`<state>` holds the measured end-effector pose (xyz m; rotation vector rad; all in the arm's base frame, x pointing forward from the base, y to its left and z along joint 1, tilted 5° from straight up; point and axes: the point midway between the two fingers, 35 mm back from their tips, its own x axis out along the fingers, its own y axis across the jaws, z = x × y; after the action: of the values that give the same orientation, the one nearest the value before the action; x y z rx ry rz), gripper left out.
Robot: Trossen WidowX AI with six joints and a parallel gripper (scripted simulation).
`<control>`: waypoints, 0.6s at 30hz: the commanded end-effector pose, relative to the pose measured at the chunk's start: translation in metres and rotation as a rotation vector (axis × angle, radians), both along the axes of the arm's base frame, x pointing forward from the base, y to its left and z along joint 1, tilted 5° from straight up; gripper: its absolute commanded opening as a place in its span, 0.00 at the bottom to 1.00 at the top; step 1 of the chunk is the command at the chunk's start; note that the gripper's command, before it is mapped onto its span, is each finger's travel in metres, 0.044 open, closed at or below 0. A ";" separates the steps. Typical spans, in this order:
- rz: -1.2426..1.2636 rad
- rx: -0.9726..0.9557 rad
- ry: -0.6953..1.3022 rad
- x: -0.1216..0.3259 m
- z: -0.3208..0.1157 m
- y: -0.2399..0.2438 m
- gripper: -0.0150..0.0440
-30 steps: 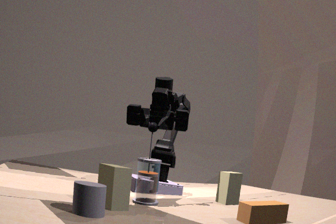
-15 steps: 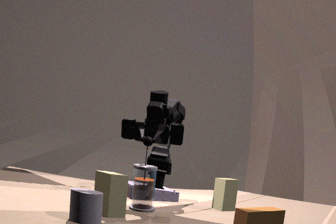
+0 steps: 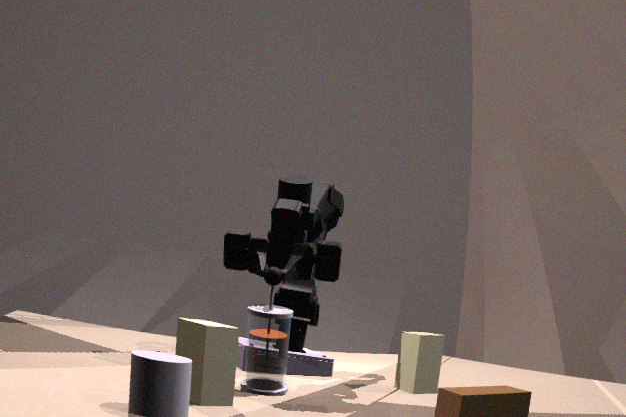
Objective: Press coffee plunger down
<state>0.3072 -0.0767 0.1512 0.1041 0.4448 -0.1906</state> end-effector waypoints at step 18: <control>-0.002 0.031 0.075 0.002 -0.023 0.001 0.45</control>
<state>0.3104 -0.0768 0.1422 0.1096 0.4773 -0.1898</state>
